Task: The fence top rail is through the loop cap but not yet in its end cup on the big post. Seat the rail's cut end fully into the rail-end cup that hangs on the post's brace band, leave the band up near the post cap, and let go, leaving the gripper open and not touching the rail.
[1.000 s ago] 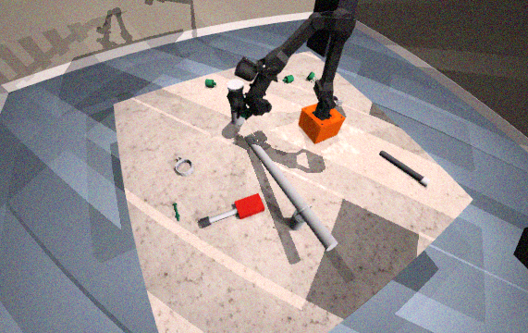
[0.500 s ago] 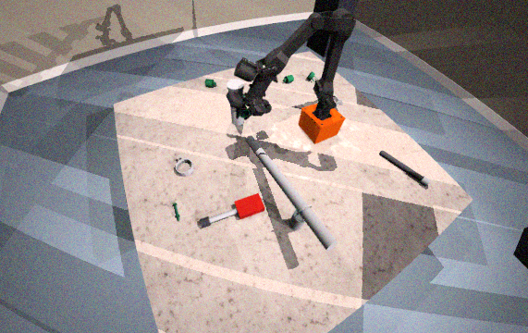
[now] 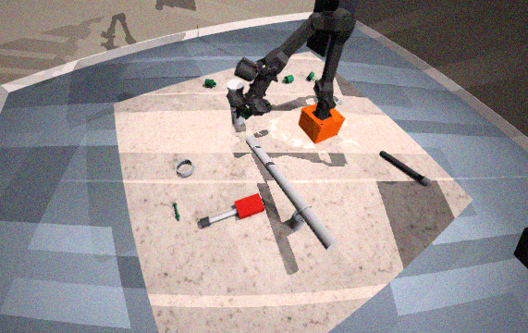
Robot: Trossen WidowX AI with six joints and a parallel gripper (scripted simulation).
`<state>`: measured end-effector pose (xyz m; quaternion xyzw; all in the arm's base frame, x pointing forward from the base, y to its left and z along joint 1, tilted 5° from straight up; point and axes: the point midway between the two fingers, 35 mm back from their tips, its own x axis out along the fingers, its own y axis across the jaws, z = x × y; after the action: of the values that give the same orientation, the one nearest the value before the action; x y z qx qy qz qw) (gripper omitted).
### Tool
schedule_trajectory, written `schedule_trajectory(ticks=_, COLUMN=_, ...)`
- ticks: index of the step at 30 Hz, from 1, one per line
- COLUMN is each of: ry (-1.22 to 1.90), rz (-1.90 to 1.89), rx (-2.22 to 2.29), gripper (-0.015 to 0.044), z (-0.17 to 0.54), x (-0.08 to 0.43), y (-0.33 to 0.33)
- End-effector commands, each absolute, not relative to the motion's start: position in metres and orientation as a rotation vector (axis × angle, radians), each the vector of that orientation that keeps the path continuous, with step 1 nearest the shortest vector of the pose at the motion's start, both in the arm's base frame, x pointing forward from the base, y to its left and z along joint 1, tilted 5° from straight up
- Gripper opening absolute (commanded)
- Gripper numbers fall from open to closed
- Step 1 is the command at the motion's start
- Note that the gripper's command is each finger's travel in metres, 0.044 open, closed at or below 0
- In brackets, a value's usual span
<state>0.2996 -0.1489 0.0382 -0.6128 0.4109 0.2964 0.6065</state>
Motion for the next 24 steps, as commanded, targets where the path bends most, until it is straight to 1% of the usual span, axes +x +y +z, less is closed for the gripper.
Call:
schedule_trajectory(ticks=1, ry=0.951, rz=0.684, rx=-1.416, gripper=0.0, z=0.038, x=0.3, y=-0.149)
schedule_trajectory(ticks=6, ry=0.951, rz=0.684, rx=-1.416, gripper=0.0, z=0.038, x=0.3, y=-0.149)
schedule_trajectory(ticks=16, ry=0.951, rz=0.684, rx=-1.416, gripper=0.0263, z=0.039, x=0.3, y=-0.148)
schedule_trajectory(ticks=22, ry=0.95, rz=0.686, rx=-1.415, gripper=0.042, z=0.051, x=0.303, y=-0.133)
schedule_trajectory(ticks=23, ry=0.95, rz=0.686, rx=-1.415, gripper=0.044, z=0.054, x=0.304, y=-0.13)
schedule_trajectory(ticks=24, ry=0.949, rz=0.686, rx=-1.414, gripper=0.044, z=0.058, x=0.305, y=-0.126)
